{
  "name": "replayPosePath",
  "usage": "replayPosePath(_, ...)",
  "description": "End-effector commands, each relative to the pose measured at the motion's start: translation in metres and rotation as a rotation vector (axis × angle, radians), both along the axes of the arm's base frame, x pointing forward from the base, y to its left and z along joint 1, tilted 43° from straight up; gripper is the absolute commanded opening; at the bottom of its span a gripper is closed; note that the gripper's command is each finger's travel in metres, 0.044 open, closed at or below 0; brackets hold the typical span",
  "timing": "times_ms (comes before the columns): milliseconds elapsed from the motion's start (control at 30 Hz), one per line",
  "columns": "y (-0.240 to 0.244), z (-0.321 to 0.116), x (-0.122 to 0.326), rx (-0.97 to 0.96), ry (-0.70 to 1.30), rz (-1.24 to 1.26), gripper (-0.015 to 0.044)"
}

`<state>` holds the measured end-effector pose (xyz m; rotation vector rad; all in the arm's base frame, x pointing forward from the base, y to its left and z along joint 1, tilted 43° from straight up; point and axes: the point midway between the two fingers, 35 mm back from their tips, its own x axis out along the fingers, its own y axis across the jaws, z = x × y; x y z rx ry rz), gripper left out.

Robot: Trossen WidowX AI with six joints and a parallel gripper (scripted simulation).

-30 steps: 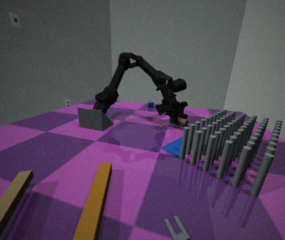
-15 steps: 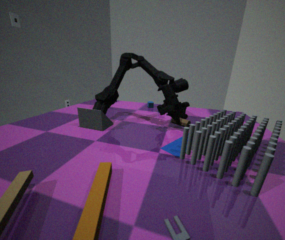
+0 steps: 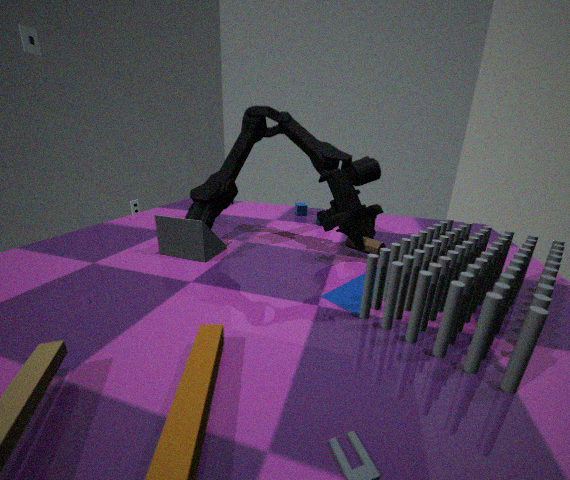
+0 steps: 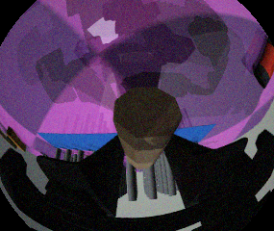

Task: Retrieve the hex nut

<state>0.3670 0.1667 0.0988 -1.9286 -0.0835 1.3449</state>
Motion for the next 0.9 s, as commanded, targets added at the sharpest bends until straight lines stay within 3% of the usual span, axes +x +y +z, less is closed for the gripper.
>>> replayPosePath(0,-0.002,0.001,0.005,0.0,-0.01,-0.002,0.0)
replayPosePath(867,-0.005,-0.004,0.022,0.0,-0.011,-0.002,0.0)
